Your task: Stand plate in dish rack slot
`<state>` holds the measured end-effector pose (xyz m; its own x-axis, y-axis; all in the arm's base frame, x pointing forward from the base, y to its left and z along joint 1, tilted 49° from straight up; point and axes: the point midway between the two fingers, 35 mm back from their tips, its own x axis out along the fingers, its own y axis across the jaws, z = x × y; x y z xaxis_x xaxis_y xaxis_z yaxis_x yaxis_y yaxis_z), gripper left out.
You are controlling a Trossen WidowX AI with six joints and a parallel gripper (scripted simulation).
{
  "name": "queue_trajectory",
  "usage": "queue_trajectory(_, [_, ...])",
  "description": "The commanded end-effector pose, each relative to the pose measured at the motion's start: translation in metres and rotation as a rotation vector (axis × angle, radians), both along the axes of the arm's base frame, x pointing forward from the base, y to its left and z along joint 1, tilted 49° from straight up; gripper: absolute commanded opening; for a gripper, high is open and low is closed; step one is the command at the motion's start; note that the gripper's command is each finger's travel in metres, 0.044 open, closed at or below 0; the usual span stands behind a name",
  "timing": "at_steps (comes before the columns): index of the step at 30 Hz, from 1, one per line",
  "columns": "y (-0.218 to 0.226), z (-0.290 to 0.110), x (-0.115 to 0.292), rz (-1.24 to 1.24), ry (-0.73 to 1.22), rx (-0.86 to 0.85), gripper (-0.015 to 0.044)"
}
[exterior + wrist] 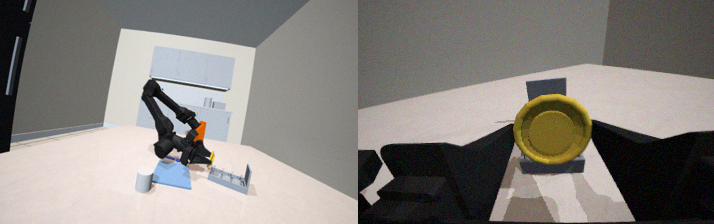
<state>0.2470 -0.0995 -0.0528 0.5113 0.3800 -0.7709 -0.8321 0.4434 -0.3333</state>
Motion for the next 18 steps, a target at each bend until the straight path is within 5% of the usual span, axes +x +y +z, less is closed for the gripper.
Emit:
queue_trajectory(1, [0.002,0.001,-0.002,0.015,-0.024,-0.001,0.0])
queue_trajectory(18, [0.01,-0.01,0.009,0.011,-0.021,-0.008,0.0])
